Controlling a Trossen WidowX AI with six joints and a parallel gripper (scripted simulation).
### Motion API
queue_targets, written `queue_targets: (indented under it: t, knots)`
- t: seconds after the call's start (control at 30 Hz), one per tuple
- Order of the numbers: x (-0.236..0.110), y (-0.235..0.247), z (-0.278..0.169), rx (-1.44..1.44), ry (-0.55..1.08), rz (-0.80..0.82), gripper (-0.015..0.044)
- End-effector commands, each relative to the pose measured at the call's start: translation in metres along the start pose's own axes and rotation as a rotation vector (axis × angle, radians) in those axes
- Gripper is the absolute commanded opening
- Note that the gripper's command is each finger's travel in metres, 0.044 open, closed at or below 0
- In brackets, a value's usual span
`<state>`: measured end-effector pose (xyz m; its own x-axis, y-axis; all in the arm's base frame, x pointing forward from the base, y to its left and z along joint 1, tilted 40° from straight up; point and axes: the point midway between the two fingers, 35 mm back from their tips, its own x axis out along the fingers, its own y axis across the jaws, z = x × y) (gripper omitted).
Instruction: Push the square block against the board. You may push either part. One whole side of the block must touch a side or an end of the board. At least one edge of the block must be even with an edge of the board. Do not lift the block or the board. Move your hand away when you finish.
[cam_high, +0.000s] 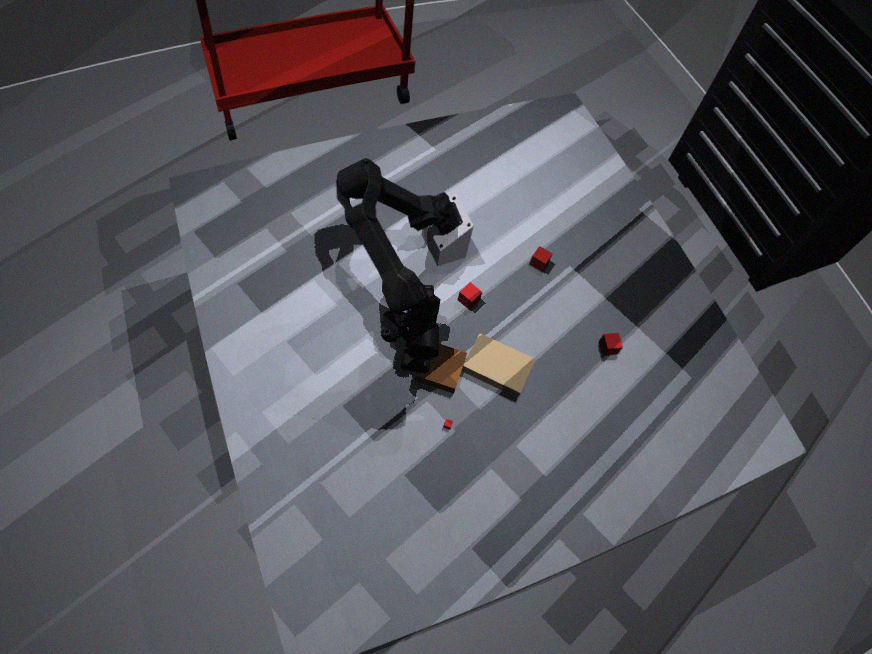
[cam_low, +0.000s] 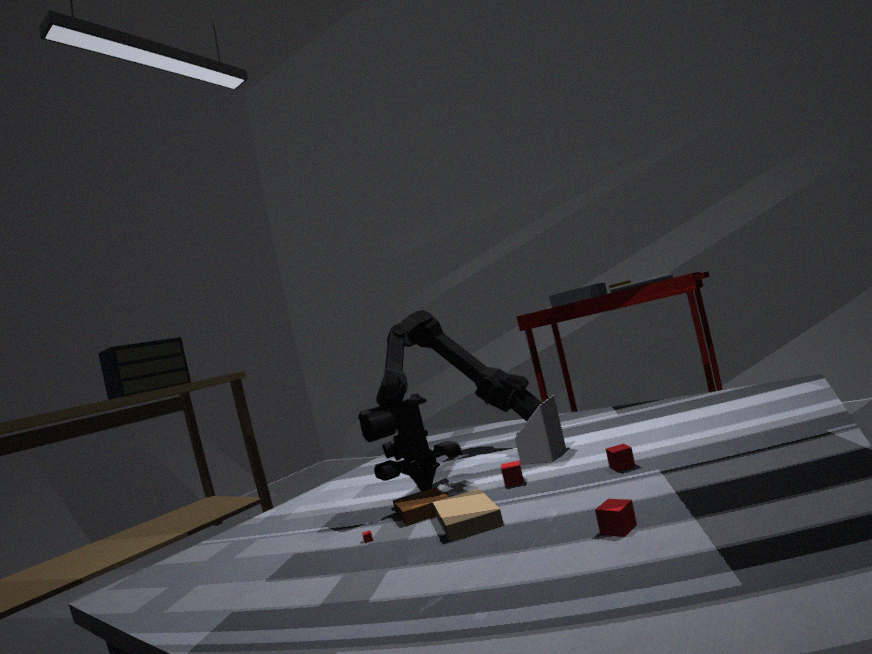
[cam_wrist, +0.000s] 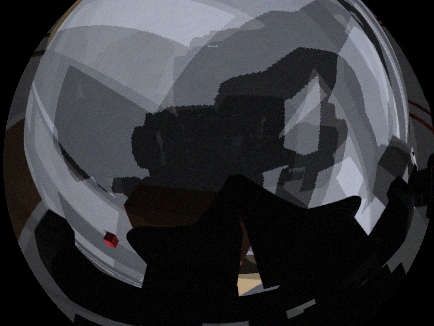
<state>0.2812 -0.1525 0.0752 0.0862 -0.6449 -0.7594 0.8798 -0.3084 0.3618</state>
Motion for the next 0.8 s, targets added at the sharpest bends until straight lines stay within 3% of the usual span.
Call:
queue_targets:
  t: [0.0, 0.77]
  knots:
    - [0.002, -0.001, -0.002, -0.003, 0.001, -0.009, 0.0000]
    - [0.001, 0.001, 0.035, -0.004, -0.004, -0.005, 0.0000]
